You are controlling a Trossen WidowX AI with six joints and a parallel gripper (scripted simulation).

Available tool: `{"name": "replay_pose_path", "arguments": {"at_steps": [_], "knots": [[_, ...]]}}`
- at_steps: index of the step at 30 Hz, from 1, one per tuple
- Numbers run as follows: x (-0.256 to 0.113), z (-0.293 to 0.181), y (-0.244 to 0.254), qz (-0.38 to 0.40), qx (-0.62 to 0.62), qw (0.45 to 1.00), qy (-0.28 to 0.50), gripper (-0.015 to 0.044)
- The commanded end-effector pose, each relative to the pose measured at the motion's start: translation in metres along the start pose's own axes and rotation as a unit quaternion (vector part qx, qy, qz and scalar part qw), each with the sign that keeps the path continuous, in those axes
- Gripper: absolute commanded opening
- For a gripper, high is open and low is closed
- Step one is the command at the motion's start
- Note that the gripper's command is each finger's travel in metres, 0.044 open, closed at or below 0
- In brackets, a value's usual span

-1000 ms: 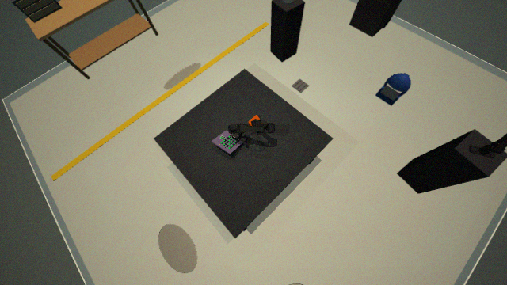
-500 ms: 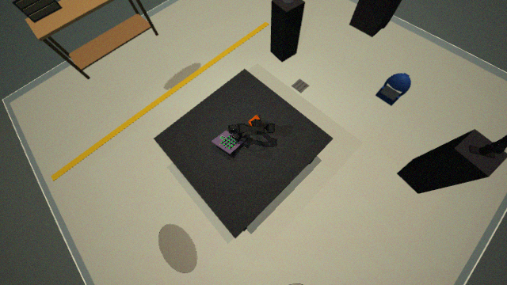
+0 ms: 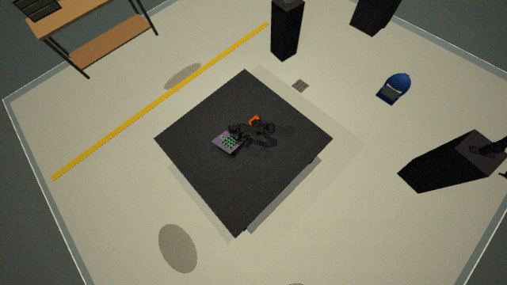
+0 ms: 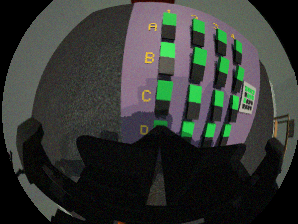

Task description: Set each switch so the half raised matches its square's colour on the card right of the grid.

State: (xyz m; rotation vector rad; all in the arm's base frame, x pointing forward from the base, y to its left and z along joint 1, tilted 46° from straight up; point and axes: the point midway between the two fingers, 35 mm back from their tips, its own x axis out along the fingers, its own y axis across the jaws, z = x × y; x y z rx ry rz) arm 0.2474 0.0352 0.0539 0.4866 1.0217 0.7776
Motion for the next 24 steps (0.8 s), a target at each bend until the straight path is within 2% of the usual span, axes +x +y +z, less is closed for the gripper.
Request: {"name": "replay_pose_path", "arguments": {"at_steps": [1,24], "knots": [[0.0008,0.0002,0.0004,0.002,0.002,1.0,-0.001,0.0],[0.0039,0.0003,0.0005,0.002,0.002,1.0,-0.001,0.0]]}}
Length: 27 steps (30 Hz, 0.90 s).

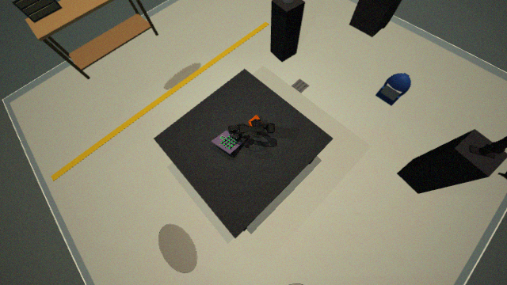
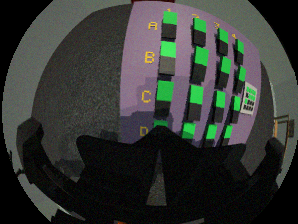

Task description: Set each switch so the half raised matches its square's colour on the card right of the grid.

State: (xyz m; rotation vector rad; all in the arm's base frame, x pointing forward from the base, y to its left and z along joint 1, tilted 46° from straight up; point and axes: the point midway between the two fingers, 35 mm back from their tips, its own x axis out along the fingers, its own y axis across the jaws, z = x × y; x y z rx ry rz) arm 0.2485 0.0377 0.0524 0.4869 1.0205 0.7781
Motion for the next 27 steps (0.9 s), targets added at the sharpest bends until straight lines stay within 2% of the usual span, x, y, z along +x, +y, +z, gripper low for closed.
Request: {"name": "replay_pose_path", "arguments": {"at_steps": [1,5,11,18,24,27], "knots": [[0.001,0.0,0.0,0.002,0.002,1.0,-0.001,0.0],[-0.006,0.0,-0.001,-0.002,0.0,1.0,0.0,0.0],[-0.062,-0.003,-0.001,0.0,0.003,1.0,-0.012,0.0],[-0.064,-0.002,-0.002,0.0,0.003,1.0,-0.012,0.0],[-0.072,0.042,-0.043,-0.001,0.001,1.0,-0.013,0.0],[-0.072,0.047,-0.049,-0.001,0.001,1.0,-0.013,0.0]]}}
